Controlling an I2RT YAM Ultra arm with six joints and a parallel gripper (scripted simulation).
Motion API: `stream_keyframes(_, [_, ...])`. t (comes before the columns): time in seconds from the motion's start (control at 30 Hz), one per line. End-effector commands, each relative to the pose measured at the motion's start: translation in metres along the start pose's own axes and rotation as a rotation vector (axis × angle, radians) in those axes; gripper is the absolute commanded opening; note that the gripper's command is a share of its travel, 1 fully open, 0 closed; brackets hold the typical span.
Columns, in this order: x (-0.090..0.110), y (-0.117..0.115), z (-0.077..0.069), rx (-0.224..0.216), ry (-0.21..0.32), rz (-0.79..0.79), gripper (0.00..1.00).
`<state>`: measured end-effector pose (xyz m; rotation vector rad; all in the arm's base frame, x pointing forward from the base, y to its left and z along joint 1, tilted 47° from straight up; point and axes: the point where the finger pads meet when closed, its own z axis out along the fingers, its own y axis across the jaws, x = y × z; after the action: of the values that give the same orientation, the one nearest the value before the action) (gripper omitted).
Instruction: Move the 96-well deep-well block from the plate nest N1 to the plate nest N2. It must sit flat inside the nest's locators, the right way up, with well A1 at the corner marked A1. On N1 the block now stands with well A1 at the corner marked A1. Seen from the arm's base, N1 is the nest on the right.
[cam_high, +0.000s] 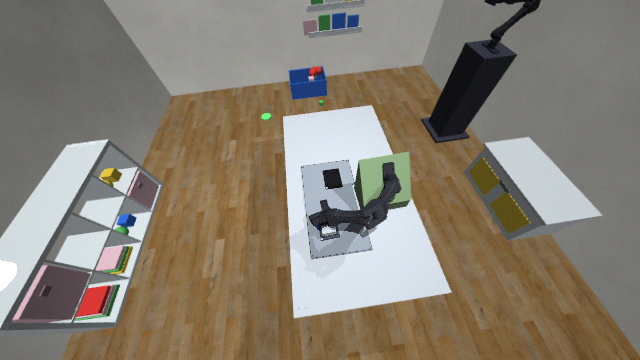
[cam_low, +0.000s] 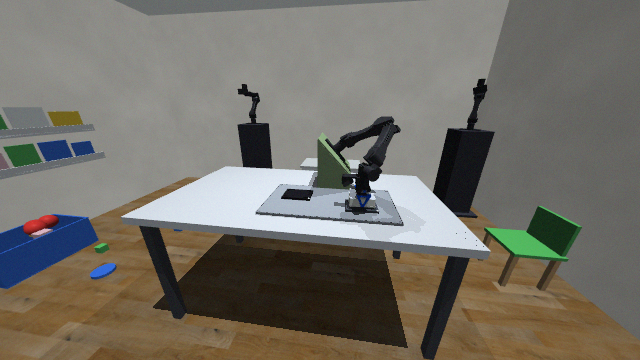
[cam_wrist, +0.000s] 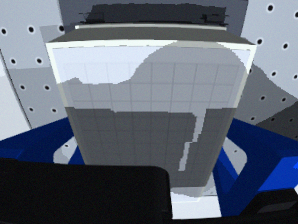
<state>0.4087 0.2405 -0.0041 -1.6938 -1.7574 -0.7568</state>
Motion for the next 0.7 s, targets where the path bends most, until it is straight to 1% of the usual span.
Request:
stream_keyframes(0.0, [-0.0016,0.0043,-0.0056,-0.017,-0.006,0.004,0.0])
stream_keyframes(0.67, [-0.0006,0.003,-0.0042,-0.017,-0.006,0.004,0.0])
